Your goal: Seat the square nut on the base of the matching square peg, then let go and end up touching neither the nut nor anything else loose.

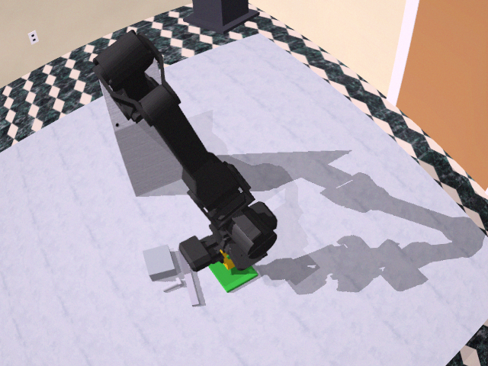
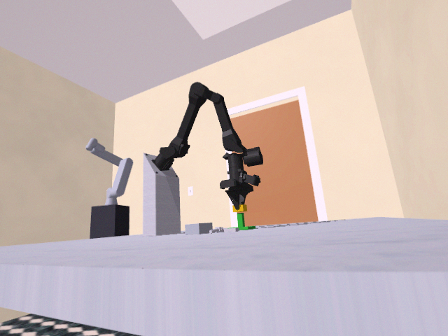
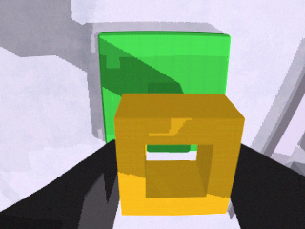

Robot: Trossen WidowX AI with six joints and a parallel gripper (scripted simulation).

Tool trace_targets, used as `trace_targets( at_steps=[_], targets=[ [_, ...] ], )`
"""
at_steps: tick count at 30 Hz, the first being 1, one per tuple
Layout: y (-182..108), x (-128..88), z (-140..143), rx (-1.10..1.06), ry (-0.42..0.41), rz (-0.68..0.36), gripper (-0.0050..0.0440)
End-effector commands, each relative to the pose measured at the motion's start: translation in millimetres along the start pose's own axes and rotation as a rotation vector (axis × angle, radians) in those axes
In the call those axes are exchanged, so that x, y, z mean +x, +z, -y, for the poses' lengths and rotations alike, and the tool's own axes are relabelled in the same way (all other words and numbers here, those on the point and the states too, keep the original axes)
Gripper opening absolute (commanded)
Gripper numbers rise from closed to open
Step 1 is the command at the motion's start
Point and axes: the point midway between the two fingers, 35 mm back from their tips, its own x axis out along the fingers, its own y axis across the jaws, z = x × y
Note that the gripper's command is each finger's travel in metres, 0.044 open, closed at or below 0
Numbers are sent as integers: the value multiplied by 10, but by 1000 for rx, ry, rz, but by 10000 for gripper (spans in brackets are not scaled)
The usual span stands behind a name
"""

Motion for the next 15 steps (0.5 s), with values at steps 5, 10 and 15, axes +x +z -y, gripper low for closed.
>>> trace_targets(
  at_steps=[5,10,15],
  targets=[
    [-4,6,-8,-1,5,-1,0],
    [-4,7,-9,-1,5,-1,0],
    [-5,19,-12,-1,5,-1,0]
  ],
)
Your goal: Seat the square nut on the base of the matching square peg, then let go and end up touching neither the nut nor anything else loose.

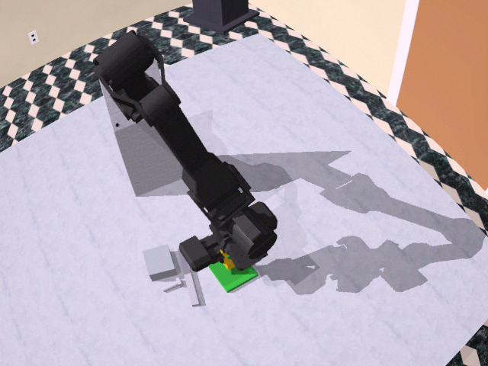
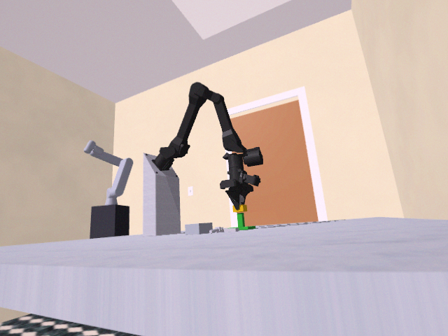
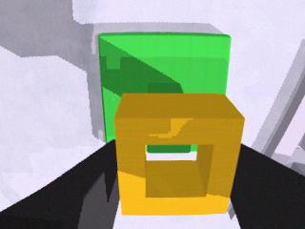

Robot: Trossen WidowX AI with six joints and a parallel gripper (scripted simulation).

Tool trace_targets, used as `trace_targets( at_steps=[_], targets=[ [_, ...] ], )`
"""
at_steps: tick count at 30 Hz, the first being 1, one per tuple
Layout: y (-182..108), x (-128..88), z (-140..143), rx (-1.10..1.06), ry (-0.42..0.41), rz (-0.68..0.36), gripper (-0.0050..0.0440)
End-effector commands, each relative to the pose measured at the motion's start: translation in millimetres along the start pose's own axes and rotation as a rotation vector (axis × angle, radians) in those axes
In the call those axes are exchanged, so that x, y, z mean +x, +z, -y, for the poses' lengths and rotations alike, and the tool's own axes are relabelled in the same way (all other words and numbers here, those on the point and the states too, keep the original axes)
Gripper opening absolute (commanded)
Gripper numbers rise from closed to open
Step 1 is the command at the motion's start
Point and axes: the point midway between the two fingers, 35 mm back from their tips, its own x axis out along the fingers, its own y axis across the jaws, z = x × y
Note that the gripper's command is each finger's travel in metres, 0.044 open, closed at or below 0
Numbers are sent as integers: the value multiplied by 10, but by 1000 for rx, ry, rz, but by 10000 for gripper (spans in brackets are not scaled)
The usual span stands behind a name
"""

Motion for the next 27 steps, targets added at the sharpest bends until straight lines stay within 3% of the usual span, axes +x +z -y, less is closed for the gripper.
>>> trace_targets(
  at_steps=[1,27],
  targets=[
    [-8,18,-11,-1,5,-2,0],
    [-10,51,-16,-1,5,-2,0]
  ],
)
